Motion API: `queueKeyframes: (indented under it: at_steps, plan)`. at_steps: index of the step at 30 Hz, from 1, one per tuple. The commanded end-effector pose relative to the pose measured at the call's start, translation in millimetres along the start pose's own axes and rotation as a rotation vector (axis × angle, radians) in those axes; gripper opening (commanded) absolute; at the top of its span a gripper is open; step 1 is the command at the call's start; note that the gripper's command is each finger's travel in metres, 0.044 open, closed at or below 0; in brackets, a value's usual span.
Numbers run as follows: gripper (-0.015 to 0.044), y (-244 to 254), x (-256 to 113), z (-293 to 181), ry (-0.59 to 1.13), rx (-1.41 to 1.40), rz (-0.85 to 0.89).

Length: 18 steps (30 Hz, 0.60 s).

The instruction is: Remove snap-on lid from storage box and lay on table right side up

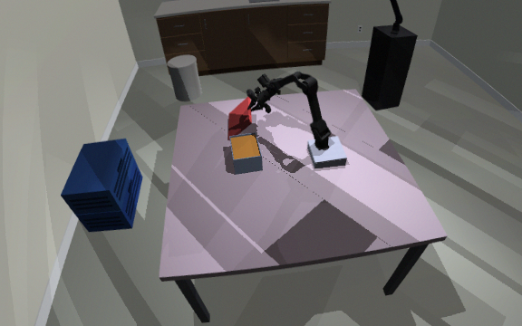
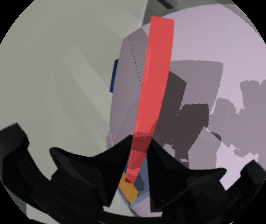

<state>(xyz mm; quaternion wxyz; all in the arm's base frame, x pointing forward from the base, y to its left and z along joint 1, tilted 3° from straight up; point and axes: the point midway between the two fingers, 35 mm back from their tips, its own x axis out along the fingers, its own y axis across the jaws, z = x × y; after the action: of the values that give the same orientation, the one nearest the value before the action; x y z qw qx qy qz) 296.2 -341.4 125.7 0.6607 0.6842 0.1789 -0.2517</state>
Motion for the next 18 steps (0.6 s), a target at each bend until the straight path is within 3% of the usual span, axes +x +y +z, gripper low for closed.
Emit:
queueKeyframes:
  at_steps: [1, 18]
  plan:
    - [0.0000, -6.9, 6.3, -2.6, 0.008, 0.004, -0.010]
    - [0.0000, -17.4, 14.9, -2.8, 0.008, 0.004, -0.010]
